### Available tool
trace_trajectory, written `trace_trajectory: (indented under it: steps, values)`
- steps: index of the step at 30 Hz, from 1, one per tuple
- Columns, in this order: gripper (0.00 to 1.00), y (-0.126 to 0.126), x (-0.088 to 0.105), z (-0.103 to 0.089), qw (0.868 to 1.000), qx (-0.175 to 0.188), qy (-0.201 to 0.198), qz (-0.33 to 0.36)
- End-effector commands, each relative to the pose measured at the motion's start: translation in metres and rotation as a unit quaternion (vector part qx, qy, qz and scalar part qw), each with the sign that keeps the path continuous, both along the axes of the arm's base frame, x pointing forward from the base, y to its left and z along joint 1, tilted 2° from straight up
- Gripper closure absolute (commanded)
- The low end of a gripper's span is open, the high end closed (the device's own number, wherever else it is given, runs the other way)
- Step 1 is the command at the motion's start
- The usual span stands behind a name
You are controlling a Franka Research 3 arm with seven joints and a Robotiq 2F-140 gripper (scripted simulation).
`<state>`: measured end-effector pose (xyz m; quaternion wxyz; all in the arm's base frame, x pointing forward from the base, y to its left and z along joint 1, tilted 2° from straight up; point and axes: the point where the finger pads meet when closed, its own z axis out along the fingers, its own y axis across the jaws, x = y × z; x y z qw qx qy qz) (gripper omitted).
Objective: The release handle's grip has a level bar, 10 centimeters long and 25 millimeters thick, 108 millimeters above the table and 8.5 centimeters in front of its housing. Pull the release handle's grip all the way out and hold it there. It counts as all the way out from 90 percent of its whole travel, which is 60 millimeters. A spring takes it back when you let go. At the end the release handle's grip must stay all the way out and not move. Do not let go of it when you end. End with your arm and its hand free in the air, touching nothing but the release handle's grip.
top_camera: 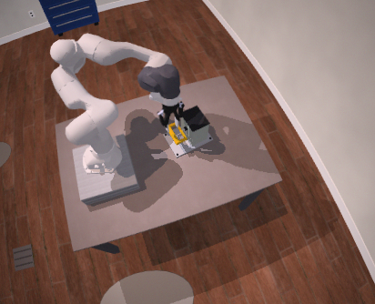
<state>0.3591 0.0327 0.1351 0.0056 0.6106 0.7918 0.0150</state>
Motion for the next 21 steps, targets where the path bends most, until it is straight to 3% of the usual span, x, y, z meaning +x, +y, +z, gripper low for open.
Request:
trace_trajectory:
  steps: [1, 21]
  values:
    - [0.69, 0.000, 0.000, -0.004, 1.000, 0.000, -0.001, -0.002]
    - [0.69, 0.000, 0.001, -0.027, 1.000, 0.000, -0.001, -0.002]
